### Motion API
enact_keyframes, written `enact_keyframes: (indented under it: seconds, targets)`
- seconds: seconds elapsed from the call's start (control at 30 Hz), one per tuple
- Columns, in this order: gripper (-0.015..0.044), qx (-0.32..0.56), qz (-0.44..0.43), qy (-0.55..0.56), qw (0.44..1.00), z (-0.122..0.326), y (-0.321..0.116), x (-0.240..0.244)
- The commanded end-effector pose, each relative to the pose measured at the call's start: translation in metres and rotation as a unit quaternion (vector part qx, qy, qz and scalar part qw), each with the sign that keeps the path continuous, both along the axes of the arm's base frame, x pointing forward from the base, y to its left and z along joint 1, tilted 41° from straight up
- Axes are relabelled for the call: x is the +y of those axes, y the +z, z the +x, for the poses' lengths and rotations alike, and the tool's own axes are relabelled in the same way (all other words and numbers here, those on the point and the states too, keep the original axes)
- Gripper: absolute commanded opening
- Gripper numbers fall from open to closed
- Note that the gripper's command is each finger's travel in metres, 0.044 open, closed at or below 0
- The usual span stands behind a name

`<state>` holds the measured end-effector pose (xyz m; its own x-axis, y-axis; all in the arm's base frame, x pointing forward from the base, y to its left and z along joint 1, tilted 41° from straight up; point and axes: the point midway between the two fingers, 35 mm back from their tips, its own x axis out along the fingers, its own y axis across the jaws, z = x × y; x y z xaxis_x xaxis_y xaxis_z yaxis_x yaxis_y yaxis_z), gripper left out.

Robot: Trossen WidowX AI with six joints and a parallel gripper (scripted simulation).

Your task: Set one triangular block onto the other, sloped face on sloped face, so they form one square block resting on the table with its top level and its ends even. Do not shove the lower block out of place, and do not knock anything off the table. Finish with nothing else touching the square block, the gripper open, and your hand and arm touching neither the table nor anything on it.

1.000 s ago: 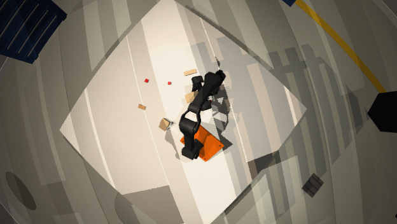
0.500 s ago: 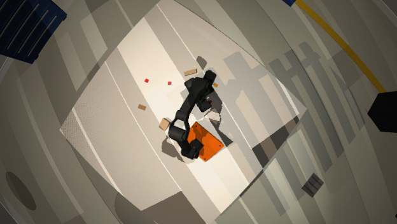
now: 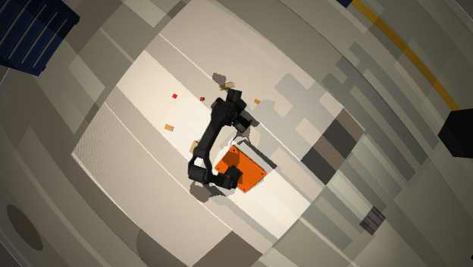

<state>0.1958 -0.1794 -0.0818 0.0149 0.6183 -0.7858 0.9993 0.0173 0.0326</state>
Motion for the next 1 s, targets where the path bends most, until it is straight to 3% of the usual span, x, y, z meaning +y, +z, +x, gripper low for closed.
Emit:
enact_keyframes:
  seconds: [0.0,0.33,0.97]
  targets:
    - [0.0,-0.021,-0.052,0.039,0.998,0.002,0.004,-0.002]
    - [0.0,-0.027,-0.07,0.052,0.996,0.005,0.008,-0.001]
    - [0.0,-0.025,-0.079,0.049,0.995,0.045,0.081,0.04]
